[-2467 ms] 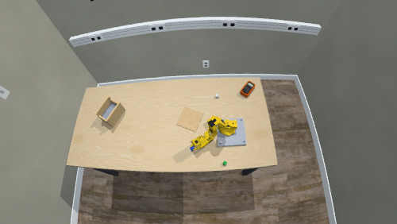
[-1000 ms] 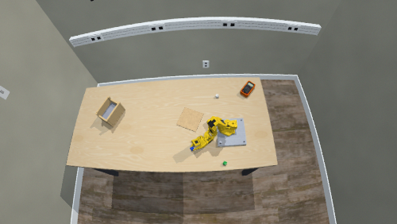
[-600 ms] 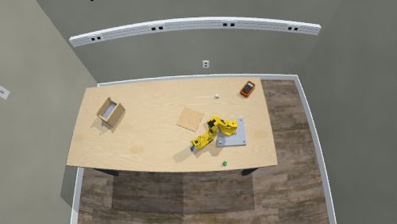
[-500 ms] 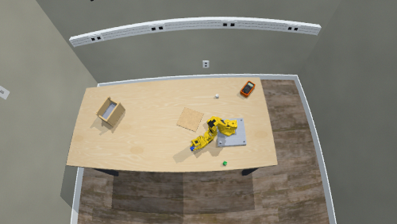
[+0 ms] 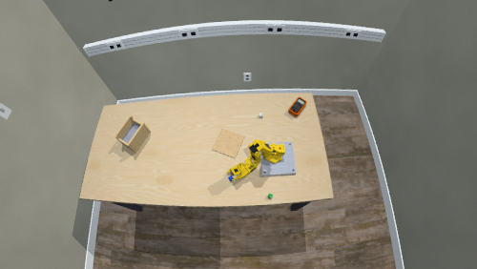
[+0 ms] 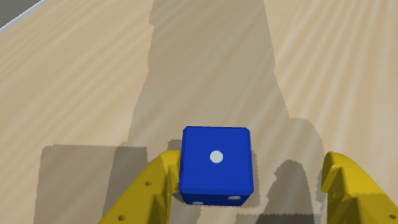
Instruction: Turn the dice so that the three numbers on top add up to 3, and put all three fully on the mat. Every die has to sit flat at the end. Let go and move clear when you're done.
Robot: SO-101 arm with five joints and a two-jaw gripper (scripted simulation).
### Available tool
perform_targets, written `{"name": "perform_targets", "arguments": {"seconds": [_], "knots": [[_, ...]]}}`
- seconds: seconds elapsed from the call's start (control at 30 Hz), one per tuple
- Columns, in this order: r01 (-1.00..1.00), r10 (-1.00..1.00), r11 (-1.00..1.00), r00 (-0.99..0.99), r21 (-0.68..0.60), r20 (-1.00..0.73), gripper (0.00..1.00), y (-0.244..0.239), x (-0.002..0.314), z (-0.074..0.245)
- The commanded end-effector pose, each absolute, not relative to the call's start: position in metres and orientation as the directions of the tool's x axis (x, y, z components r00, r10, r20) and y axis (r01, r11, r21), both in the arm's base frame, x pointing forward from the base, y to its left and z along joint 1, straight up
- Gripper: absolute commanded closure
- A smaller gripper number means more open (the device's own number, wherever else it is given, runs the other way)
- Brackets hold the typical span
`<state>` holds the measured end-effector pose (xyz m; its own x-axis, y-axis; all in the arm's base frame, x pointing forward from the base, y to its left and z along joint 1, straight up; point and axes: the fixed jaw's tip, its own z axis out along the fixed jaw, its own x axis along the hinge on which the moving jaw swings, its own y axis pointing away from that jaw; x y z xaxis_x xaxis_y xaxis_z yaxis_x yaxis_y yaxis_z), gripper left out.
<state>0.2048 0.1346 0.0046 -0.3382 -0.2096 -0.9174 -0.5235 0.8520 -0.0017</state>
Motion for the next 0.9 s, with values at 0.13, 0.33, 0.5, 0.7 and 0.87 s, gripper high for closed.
{"name": "perform_targets", "arguments": {"seconds": [0.13, 0.33, 0.5, 0.7, 0.87], "knots": [[-0.532, -0.215, 0.847, -0.325, -0.010, -0.921, 0.71, 0.137, 0.205, 0.005], [-0.532, -0.215, 0.847, -0.325, -0.010, -0.921, 0.71, 0.137, 0.205, 0.006], [-0.532, -0.215, 0.847, -0.325, -0.010, -0.921, 0.71, 0.138, 0.207, 0.013], [-0.532, -0.215, 0.847, -0.325, -0.010, -0.921, 0.71, 0.139, 0.209, 0.030], [-0.532, -0.215, 0.846, -0.325, -0.010, -0.921, 0.71, 0.139, 0.209, 0.039]]}}
